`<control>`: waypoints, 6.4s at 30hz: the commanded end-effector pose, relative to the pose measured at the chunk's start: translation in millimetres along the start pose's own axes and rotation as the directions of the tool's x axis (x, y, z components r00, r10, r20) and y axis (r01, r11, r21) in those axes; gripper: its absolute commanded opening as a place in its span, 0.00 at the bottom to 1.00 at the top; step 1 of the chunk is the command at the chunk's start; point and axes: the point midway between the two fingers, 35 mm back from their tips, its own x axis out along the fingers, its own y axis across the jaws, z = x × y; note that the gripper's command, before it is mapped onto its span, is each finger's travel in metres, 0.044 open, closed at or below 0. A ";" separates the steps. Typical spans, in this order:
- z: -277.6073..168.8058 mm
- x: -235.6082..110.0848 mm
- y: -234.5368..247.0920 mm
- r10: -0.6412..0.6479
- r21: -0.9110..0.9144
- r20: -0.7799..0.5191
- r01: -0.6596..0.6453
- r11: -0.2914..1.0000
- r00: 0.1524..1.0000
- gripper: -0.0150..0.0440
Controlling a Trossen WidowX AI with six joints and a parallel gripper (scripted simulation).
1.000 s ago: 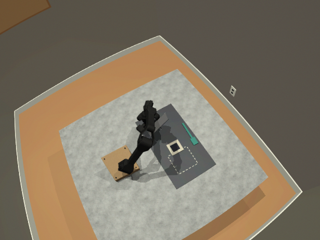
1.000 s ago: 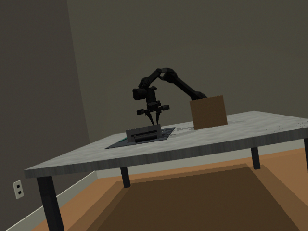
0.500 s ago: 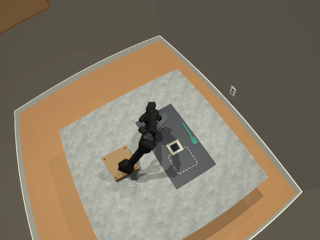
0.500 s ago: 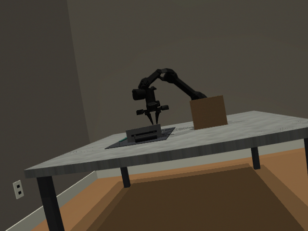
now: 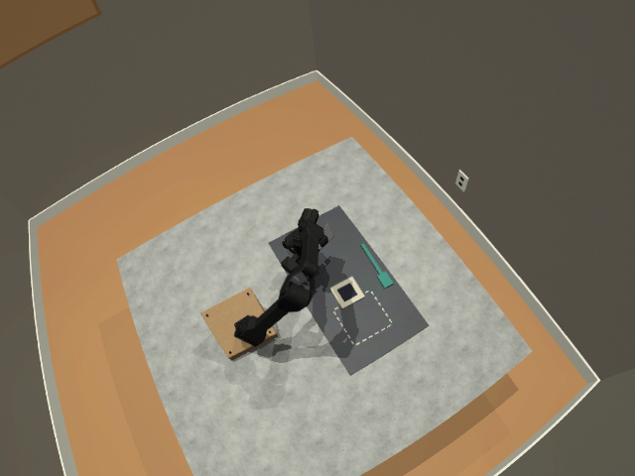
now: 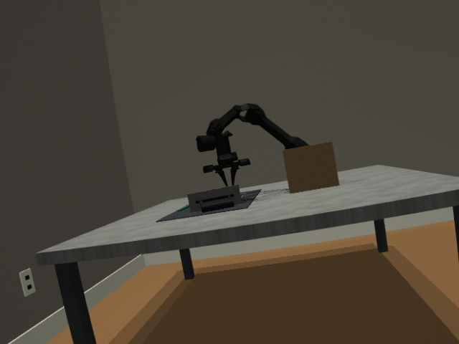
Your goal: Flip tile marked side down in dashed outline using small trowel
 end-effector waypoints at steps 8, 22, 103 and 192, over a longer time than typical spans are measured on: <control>-17.8 10.4 0.3 -0.001 -0.004 -0.006 0.001 1.000 1.000 0.42; -9.1 -22.0 1.9 -0.001 -0.010 -0.006 0.001 1.000 1.000 0.42; 82.8 5.1 11.0 -0.003 -1.000 0.001 0.001 -0.005 1.000 0.42; 34.0 -3.2 9.0 -0.001 -1.000 0.007 0.007 0.006 1.000 0.42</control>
